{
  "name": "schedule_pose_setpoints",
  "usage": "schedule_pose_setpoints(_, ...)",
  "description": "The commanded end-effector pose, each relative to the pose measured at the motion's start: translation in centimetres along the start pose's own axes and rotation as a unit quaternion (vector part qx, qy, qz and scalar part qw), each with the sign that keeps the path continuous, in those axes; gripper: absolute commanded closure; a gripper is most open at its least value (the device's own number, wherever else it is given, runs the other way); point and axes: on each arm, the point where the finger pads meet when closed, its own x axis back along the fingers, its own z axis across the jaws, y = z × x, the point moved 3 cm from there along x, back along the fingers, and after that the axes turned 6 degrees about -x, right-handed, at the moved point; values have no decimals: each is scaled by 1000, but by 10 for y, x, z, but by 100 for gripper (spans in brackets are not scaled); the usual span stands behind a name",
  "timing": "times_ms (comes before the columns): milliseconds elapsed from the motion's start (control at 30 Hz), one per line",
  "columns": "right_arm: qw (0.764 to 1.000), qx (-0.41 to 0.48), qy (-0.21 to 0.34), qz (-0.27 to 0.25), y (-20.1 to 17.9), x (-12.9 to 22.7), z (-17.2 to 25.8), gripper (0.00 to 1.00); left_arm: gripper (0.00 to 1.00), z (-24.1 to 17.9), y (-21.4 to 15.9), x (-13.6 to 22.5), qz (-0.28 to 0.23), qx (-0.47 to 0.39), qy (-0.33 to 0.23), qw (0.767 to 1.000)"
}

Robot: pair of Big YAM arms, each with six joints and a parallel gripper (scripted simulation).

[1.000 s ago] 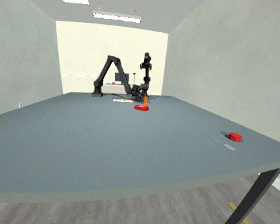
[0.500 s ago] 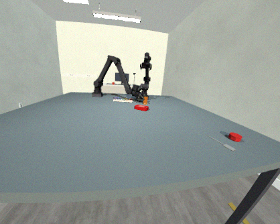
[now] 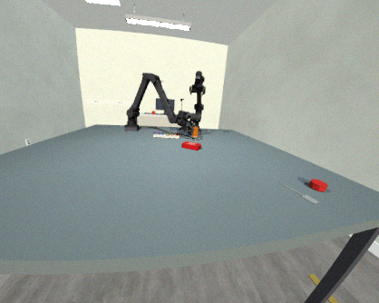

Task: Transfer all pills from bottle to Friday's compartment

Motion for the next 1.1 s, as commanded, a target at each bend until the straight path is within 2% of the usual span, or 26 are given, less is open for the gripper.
schedule_pose_setpoints(0,999,-31,4,-12,48,24,-18,64,0,0,8,7,-11,-1,-2,1000)
schedule_pose_setpoints(300,994,-91,38,39,63,51,-58,64,0,0,8,7,-11,-1,-2,1000)
schedule_pose_setpoints(400,990,-119,54,61,66,62,-72,64,0,-2,15,9,-28,-14,-10,999)
schedule_pose_setpoints(733,965,-206,103,126,75,104,-104,64,0,-26,37,14,-88,-70,-93,989)
schedule_pose_setpoints(800,965,-206,103,126,75,104,-104,64,0,-26,37,14,-88,-70,-93,989)
schedule_pose_setpoints(1067,934,-266,133,196,64,162,-136,64,0,-44,40,17,-103,-105,-156,977)
